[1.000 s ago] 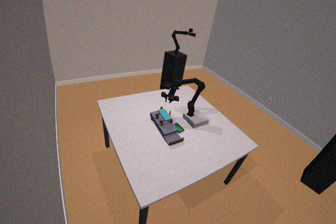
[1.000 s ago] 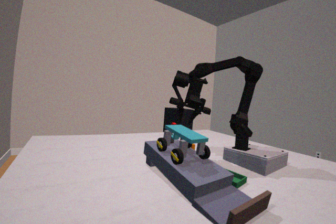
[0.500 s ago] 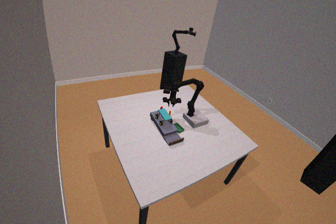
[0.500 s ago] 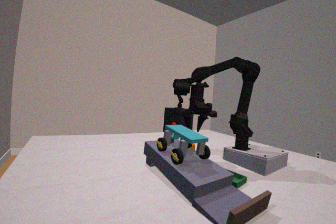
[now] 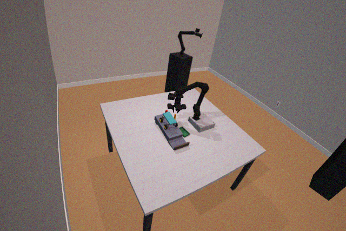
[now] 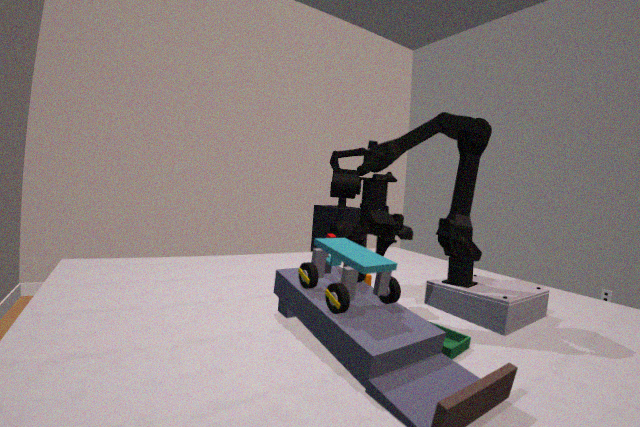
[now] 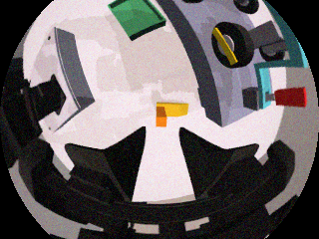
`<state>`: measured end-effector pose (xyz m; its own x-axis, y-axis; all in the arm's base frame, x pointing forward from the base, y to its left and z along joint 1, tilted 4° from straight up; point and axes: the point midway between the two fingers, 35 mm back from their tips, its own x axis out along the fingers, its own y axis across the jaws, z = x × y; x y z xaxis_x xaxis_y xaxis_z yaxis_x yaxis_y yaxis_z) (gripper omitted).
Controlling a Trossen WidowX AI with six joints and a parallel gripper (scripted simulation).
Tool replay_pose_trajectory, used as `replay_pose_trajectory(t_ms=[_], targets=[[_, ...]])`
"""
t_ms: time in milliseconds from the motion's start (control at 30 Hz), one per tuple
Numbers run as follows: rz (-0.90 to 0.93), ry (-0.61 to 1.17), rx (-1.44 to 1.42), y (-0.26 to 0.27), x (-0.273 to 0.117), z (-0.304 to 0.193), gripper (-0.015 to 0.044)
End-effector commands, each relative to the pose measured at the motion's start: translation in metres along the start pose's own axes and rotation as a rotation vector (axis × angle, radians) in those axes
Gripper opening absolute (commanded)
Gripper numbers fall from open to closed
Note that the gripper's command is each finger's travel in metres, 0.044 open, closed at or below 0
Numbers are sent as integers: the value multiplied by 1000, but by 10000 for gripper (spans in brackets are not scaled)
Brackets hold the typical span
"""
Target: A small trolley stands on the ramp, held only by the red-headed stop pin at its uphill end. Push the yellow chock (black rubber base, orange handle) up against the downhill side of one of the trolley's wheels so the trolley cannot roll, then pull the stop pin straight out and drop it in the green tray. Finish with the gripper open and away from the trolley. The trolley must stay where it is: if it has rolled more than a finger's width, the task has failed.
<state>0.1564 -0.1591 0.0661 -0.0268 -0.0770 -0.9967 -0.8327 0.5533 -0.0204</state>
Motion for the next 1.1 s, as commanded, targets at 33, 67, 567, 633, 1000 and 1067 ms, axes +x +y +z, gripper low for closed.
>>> replay_pose_trajectory(t_ms=[33,67,567,633,1000,1067], targets=[[4,-7,-6,1,7,1,190],[4,-7,-6,1,8,1,190],[4,-7,-6,1,31,1,190],[4,-7,-6,1,33,1,190],[4,-7,-6,1,38,1,190],[4,-7,-6,1,42,1,190]])
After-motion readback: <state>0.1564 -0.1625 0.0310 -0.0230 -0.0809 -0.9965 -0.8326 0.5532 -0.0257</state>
